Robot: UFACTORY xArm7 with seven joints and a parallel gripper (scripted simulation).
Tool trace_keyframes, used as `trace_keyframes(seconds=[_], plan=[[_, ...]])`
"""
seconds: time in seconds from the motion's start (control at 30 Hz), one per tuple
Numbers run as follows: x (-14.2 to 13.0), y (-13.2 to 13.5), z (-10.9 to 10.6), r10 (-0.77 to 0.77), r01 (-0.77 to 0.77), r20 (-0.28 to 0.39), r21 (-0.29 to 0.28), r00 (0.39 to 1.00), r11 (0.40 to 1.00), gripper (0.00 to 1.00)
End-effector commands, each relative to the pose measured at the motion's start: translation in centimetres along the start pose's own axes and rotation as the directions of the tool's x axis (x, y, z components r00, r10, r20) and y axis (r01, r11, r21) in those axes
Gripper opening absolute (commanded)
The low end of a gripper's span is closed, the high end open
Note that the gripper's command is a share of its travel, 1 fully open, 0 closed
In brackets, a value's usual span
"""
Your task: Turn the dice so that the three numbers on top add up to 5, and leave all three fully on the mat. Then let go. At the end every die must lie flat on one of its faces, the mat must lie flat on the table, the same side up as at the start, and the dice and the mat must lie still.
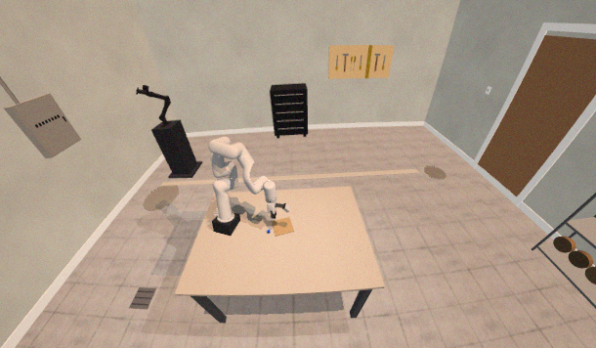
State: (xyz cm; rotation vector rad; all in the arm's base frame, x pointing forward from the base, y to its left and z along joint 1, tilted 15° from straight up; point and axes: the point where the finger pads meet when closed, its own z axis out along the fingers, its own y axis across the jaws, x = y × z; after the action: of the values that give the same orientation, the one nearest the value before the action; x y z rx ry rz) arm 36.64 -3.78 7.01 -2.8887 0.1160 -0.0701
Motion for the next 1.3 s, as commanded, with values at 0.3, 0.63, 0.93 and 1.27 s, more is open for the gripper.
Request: trace_keyframes(seconds=[0.3,0.63,0.93,1.27], plan=[[0.1,0.1,-0.1,-0.012,0.012,-0.011,0.01,1.0,1.0,0.15],[0.1,0.1,1.9,-0.013,0.013,-0.012,0.011,1.0,1.0,0.15],[0.2,0.1,6.0,-0.013,0.013,-0.012,0.011,1.0,1.0,0.15],[0.2,0.1,8.9,-0.013,0.013,-0.012,0.011,1.0,1.0,0.15]])
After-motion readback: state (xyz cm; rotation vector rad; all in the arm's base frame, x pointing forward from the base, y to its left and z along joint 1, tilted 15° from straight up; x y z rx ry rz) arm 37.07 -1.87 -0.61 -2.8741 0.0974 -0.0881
